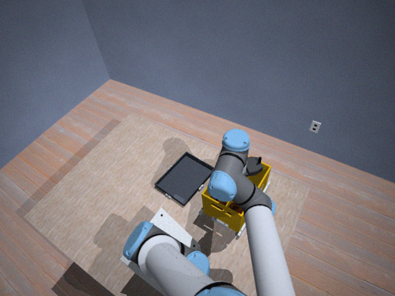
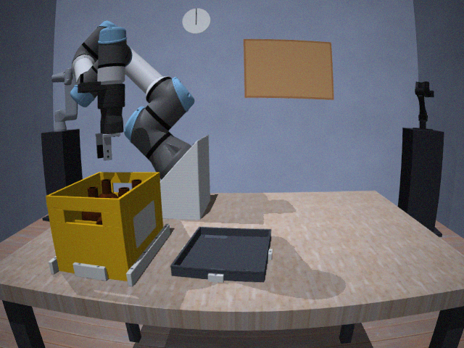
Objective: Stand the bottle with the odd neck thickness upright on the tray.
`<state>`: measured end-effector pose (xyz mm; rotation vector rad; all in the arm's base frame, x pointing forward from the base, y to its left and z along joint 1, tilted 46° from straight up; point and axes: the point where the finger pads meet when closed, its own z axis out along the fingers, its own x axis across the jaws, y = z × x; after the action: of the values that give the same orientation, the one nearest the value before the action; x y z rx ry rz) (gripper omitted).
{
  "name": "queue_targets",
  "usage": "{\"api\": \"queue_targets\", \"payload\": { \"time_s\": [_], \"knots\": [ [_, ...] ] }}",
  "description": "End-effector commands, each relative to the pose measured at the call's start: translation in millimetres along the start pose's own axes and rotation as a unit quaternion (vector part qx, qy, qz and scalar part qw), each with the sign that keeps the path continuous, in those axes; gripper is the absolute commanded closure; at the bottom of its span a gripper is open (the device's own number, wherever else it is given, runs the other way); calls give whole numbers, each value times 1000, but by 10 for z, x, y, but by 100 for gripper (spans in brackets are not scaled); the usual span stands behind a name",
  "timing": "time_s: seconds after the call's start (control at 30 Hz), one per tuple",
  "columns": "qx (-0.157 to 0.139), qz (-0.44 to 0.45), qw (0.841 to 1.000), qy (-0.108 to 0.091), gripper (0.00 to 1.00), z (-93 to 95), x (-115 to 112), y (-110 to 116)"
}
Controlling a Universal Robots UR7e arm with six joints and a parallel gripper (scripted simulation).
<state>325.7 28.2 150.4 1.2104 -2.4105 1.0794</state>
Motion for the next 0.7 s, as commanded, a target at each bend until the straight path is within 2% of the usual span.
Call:
{"api": "queue_targets", "payload": {
  "time_s": [0.0,0.67],
  "knots": [
    [0,0,1000,0,0,44,-1,-2],
    [0,0,1000,0,0,276,-1,-3]
  ]
}}
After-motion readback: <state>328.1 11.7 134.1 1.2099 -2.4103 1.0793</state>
